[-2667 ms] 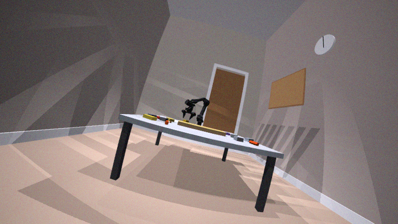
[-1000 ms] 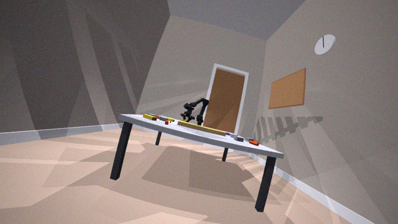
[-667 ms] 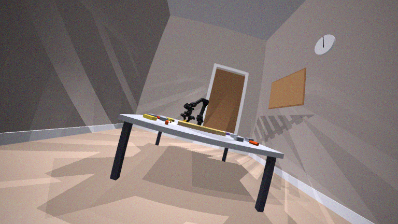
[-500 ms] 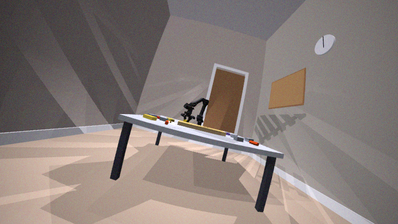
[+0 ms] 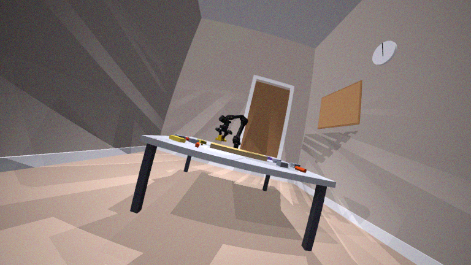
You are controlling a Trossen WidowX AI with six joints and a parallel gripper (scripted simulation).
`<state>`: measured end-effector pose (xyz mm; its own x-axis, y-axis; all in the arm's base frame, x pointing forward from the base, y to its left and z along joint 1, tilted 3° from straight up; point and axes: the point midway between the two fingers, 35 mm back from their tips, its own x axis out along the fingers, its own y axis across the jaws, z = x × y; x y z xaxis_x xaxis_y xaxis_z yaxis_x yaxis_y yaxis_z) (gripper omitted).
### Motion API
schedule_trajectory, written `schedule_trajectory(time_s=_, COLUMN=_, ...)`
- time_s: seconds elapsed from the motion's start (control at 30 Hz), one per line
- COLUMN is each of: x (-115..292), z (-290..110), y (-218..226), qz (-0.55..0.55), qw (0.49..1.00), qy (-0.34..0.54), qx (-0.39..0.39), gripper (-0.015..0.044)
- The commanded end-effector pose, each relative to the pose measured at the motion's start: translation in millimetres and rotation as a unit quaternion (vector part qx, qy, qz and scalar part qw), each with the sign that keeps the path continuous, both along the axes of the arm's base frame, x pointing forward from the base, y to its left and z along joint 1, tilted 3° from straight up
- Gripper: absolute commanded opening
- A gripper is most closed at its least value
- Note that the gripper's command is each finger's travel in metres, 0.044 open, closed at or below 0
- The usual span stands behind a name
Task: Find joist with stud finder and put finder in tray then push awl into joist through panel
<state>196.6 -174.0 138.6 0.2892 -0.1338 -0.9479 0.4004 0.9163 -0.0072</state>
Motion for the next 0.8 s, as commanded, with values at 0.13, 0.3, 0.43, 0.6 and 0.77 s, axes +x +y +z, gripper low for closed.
schedule_trajectory(time_s=0.13, x=-2, z=26, y=2, qz=0.002, qw=1.000, qy=-0.006, qx=-0.007, gripper=0.0000)
schedule_trajectory(time_s=0.3, x=8, z=30, y=-1, qz=0.017, qw=1.000, qy=-0.006, qx=-0.008, gripper=0.0000)
schedule_trajectory(time_s=0.43, x=24, z=36, y=-3, qz=0.041, qw=0.999, qy=-0.006, qx=-0.009, gripper=0.0000)
schedule_trajectory(time_s=0.6, x=45, z=43, y=-6, qz=0.072, qw=0.997, qy=-0.006, qx=-0.011, gripper=0.0000)
schedule_trajectory(time_s=0.77, x=67, z=48, y=-7, qz=0.103, qw=0.995, qy=-0.005, qx=-0.013, gripper=0.0000)
